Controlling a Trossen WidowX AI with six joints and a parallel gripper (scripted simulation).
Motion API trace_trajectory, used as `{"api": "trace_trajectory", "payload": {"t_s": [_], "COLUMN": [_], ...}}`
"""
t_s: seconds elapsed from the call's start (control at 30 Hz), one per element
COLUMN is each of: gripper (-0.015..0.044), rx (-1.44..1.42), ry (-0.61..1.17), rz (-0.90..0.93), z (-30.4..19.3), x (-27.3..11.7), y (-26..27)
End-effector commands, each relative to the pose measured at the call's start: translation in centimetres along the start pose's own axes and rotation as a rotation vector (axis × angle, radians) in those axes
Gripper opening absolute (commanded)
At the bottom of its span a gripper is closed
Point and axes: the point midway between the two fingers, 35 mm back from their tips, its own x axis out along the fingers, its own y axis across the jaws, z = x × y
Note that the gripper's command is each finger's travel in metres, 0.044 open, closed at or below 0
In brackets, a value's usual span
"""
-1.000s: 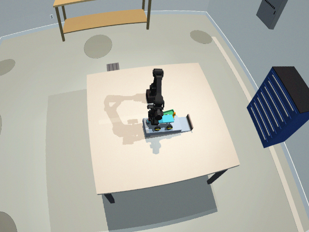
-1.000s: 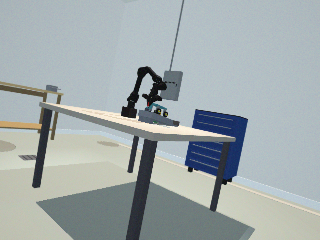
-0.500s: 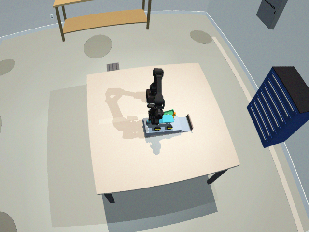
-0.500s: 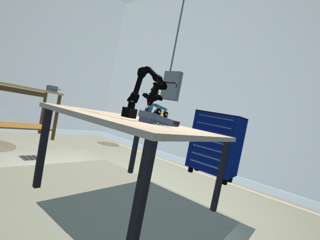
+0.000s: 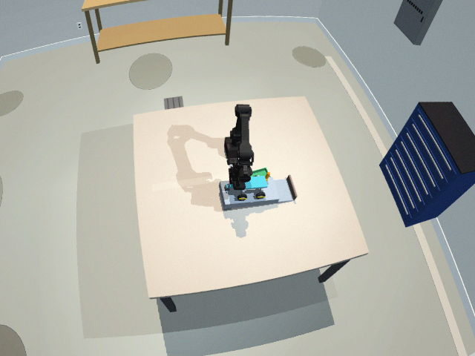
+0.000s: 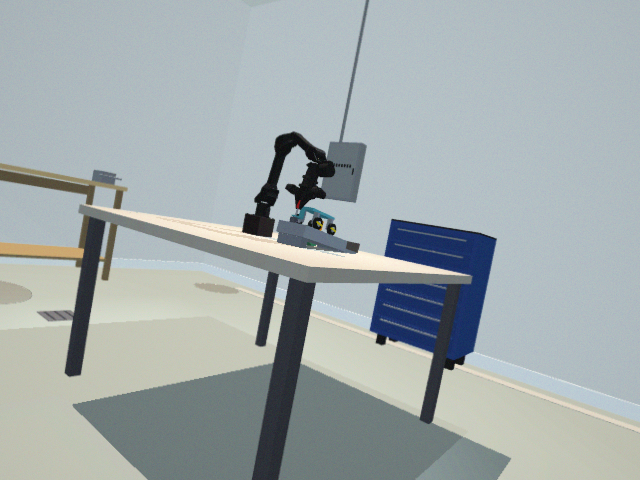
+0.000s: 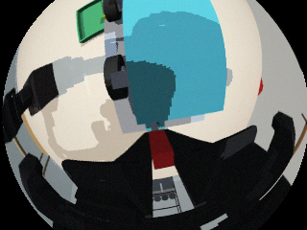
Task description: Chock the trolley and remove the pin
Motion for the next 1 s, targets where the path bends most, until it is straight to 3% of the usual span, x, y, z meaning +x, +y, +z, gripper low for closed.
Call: {"api": "trace_trajectory", "payload": {"t_s": [0.0,0.97], "gripper": [0.0,0.0], "rx": [0.005,0.005], "ry": [0.005,0.005], "rz": [-0.002,-0.002], "z": [-0.2,-0.6], "x": [-0.5,-2.4], "y": [0.0,-0.1]}}
